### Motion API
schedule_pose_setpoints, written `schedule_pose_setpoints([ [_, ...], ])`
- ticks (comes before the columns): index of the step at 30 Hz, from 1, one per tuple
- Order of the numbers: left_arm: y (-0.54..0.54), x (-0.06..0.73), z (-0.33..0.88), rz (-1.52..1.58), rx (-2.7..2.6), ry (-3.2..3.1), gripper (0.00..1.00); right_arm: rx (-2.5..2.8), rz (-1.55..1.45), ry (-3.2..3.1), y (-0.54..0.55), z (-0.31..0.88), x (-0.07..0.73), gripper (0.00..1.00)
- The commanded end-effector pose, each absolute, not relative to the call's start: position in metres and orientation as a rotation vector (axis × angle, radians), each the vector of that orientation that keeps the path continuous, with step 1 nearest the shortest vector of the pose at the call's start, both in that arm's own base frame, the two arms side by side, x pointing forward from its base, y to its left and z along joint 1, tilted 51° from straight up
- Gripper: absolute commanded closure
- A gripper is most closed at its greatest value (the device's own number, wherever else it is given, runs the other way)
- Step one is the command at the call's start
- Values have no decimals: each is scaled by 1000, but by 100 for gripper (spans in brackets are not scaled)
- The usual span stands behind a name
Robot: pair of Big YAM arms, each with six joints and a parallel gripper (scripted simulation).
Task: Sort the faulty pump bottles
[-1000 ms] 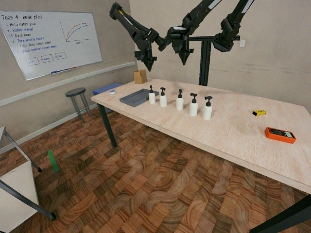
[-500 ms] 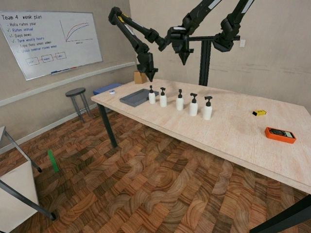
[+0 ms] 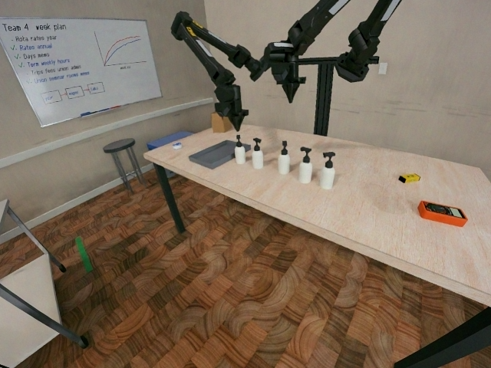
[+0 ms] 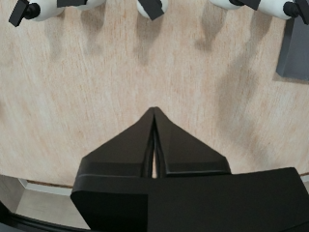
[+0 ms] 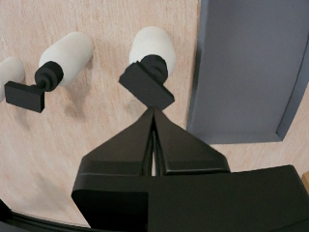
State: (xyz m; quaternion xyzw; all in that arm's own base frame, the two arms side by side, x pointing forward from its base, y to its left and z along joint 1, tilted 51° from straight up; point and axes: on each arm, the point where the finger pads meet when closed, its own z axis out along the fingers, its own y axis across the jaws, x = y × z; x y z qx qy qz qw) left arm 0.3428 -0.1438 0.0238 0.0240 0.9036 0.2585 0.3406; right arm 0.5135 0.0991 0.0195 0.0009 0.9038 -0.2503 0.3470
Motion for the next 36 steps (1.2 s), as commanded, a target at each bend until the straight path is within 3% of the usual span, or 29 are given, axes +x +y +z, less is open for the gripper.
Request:
schedule_pose_setpoints([
  [1, -145, 343, 28, 661, 49, 2344, 100, 2, -652, 2341, 93, 20, 523, 100],
  [21, -145, 343, 28, 661, 49, 2344, 100, 2, -654, 2344, 76, -5, 545, 100],
  [36, -145, 343, 28, 661, 49, 2344, 100, -25, -642, 2346, 111, 31, 492, 100],
])
